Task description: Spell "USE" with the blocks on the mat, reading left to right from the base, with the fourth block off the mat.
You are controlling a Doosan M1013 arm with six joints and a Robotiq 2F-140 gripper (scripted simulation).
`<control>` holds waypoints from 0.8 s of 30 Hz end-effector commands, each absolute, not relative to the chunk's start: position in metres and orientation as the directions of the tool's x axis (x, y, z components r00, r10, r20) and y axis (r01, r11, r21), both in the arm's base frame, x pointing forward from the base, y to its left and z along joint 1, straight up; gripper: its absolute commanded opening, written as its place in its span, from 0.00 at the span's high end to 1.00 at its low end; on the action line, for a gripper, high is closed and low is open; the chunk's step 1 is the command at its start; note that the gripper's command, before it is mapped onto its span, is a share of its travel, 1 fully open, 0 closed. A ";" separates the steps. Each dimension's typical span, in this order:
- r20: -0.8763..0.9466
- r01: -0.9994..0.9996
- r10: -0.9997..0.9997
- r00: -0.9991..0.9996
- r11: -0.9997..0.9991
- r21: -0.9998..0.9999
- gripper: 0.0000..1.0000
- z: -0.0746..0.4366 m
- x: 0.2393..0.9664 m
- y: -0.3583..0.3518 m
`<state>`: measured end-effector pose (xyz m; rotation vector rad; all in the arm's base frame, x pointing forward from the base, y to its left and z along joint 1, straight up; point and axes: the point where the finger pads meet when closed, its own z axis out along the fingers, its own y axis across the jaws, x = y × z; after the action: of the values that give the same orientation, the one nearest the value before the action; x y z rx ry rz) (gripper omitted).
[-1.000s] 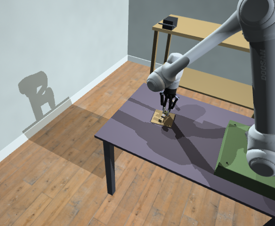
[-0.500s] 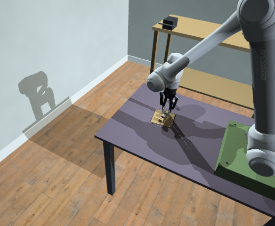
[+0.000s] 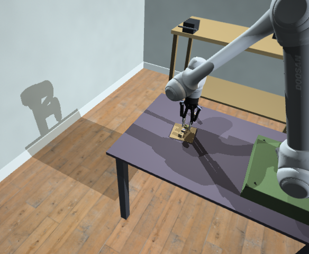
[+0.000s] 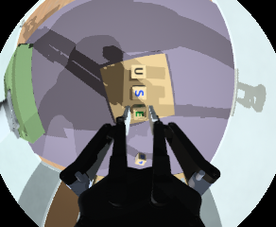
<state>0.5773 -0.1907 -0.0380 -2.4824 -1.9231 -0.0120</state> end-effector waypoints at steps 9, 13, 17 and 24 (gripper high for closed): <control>0.007 0.968 0.968 0.250 -0.250 0.004 0.75 0.005 0.577 -0.191; 0.007 0.968 0.968 0.250 -0.250 0.004 0.75 0.025 0.577 -0.191; 0.007 0.968 0.968 0.250 -0.250 0.004 0.75 0.037 0.577 -0.191; 0.007 0.968 0.968 0.250 -0.250 0.004 0.75 0.041 0.577 -0.191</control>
<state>0.5769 -0.1912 0.0406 -2.4823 -1.9230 -0.0119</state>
